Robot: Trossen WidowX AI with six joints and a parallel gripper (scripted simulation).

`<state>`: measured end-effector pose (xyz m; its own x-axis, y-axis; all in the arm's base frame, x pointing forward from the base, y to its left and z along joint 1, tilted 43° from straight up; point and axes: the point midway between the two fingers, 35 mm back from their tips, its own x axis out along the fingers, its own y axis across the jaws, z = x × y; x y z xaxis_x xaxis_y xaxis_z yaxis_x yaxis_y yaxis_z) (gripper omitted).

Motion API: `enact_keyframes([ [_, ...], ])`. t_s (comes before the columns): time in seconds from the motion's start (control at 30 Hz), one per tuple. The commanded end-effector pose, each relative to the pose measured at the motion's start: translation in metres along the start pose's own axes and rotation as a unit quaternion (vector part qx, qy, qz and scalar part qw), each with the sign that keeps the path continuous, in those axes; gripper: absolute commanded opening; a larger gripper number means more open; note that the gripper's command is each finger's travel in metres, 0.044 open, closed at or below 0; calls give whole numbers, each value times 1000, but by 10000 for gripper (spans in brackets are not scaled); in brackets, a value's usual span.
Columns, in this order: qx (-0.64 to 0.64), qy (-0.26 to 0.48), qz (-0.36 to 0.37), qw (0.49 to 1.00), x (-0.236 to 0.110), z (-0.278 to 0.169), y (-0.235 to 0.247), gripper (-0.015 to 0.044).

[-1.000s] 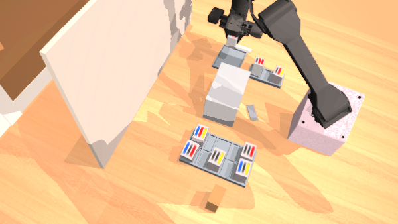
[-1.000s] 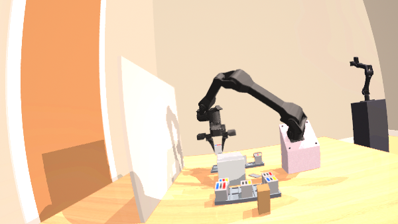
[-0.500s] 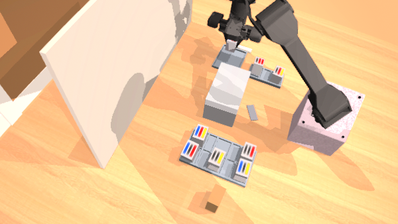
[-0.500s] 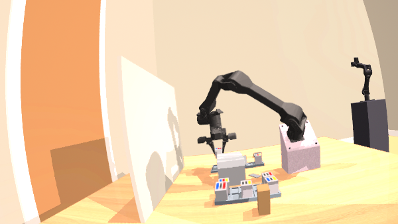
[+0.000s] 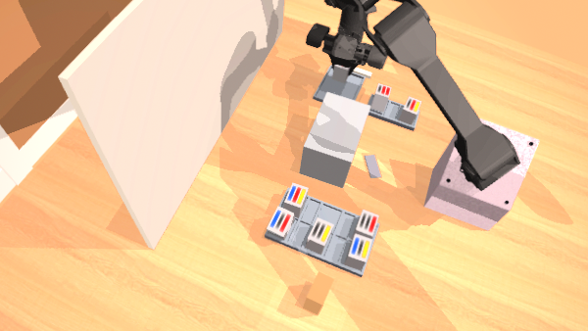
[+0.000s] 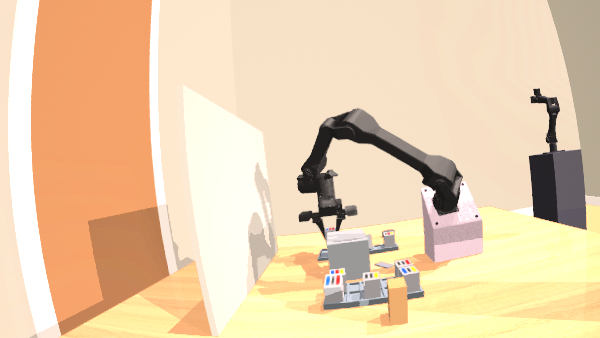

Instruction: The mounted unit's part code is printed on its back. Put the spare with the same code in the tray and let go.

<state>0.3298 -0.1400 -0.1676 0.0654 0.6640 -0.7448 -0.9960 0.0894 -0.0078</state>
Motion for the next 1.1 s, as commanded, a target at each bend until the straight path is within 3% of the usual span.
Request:
enact_keyframes([
  [0.0,2,-1,-2,1000,3,0,0,0],
  [0.83,1,-3,-2,1000,30,3,4,0],
  [1.07,0,-2,0,1000,28,3,4,184],
])
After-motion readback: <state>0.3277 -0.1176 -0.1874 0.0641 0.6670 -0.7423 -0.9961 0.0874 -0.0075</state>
